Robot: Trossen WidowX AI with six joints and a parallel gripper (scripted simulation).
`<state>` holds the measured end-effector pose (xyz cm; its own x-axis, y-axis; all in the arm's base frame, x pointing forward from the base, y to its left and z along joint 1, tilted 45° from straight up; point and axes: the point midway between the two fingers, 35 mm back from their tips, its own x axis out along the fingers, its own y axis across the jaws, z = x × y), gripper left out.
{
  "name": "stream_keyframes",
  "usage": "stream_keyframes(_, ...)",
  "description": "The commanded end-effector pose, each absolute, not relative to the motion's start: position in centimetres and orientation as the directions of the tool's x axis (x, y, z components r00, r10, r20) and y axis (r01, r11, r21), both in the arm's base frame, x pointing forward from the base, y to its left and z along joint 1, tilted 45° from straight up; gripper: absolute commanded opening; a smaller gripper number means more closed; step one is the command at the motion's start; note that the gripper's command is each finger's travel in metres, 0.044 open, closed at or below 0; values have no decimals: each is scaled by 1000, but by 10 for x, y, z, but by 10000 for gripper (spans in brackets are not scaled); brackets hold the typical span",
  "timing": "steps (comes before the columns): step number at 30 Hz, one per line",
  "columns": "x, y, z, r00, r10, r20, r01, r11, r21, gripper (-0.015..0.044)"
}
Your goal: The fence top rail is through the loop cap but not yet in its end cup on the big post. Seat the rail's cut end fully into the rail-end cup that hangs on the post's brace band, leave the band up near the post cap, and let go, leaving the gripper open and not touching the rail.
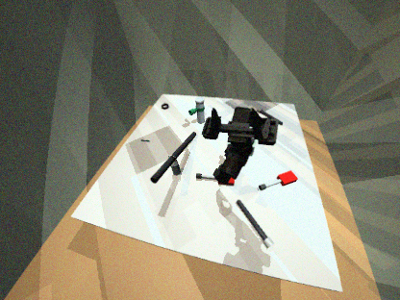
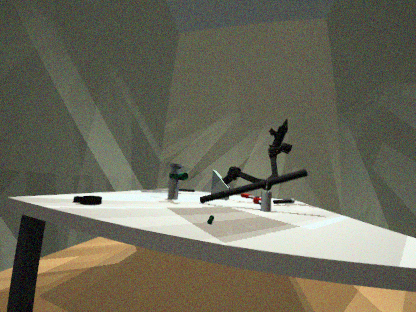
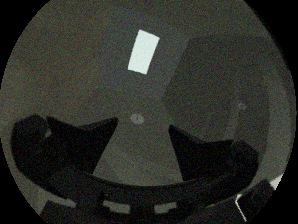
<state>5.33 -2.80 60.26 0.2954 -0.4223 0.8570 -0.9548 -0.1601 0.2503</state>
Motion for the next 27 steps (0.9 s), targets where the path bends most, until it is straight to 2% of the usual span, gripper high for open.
stream_keyframes(1, 53, -31, 602, 297, -429, 853, -954, -174, 244, 426)
stream_keyframes(4, 50, -71, 594, 324, -517, 792, -921, -364, 139, 440)
stream_keyframes(8, 58, -137, 571, 402, -638, 657, -787, -607, -108, 440)
stream_keyframes(13, 88, -206, 526, 539, -715, 444, -531, -698, -480, 440)
stream_keyframes(16, 114, -238, 493, 631, -714, 302, -369, -619, -693, 440)
stream_keyframes(20, 156, -265, 443, 747, -656, 107, -198, -373, -906, 440)
stream_keyframes(24, 201, -273, 391, 841, -536, -72, -115, -47, -992, 440)
stream_keyframes(27, 233, -269, 352, 889, -414, -196, -112, 219, -969, 440)
